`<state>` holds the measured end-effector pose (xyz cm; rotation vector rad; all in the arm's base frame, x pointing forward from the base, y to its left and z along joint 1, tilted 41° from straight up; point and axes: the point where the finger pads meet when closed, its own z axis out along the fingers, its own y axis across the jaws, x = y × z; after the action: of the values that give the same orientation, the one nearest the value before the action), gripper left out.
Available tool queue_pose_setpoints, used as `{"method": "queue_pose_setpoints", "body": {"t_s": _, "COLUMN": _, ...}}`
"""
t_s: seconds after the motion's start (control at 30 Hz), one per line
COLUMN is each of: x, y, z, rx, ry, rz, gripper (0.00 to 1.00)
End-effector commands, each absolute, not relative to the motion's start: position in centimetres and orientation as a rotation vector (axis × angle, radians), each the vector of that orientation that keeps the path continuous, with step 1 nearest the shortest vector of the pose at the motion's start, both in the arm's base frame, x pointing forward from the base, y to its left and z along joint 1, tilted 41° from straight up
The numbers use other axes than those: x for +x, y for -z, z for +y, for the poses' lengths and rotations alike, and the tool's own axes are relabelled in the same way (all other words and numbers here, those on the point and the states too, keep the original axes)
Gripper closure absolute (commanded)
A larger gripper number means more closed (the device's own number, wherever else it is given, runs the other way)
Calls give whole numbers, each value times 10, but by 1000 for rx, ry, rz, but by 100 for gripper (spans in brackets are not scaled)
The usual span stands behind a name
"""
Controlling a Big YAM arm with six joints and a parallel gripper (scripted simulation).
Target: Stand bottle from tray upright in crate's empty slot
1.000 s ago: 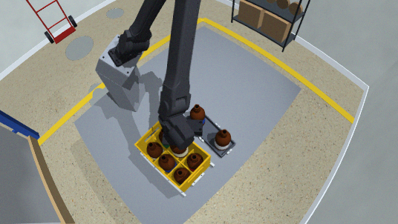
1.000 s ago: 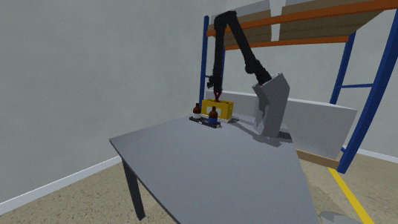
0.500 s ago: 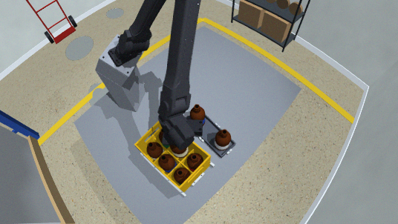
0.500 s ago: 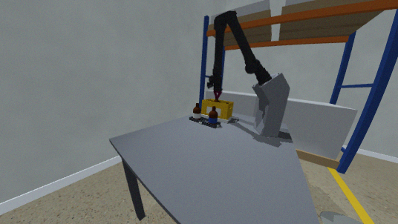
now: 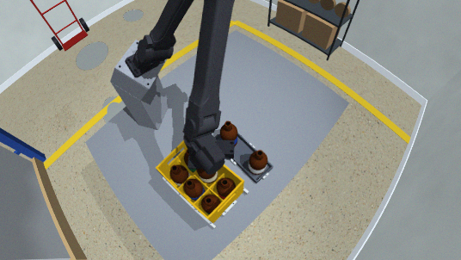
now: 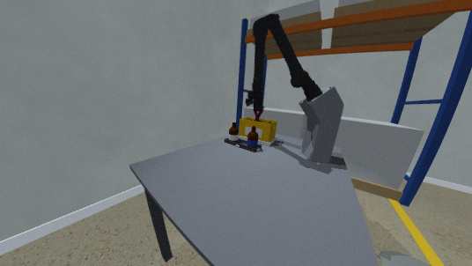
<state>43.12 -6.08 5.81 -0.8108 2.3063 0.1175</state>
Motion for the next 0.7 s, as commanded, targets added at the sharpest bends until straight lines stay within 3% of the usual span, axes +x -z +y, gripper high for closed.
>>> {"method": "queue_pose_setpoints", "body": {"t_s": 0.0, "x": 444, "y": -62, "z": -59, "rx": -804, "ry": -109, "rz": 2288, "gripper": 100}}
{"method": "queue_pose_setpoints", "body": {"t_s": 0.67, "x": 455, "y": -56, "z": -66, "rx": -774, "ry": -84, "rz": 2283, "gripper": 100}}
